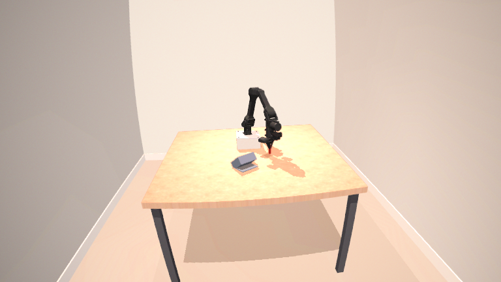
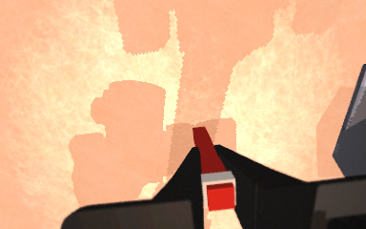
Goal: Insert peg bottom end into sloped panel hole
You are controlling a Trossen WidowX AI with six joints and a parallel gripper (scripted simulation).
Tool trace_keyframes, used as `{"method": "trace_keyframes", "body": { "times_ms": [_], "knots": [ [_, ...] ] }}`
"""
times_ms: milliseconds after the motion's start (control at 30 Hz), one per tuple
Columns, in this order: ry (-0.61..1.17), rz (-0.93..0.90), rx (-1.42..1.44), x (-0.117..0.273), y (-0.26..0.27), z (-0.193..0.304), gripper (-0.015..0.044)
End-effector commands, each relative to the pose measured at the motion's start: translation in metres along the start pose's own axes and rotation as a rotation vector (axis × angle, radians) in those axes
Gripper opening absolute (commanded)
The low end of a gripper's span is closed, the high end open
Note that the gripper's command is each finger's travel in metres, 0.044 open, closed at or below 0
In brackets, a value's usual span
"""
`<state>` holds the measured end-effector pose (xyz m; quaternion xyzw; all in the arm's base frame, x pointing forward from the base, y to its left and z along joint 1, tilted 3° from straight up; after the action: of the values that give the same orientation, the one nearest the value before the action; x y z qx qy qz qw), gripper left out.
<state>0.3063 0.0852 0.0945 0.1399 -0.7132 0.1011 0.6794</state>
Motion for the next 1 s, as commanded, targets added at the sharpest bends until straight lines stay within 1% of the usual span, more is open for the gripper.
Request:
{"method": "trace_keyframes", "body": {
  "times_ms": [0,300,967],
  "knots": [
    [-0.008,-0.001,0.003,0.021,0.0,-0.002,0.0],
    [-0.006,-0.003,0.0,0.056,-0.001,-0.003,0.0],
    [-0.032,-0.046,-0.145,0.056,-0.025,-0.001,0.0]
  ]
}}
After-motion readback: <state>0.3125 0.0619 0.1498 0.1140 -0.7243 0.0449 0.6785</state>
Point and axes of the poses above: the point midway between the two fingers, 35 mm back from their tips, its own x axis back along the fingers, its own y axis across the jaws, z = x × y, the point moved 7 cm from there along x, back along the fingers, and after that the axes turned 13 degrees about -x, right-handed, at the moved point
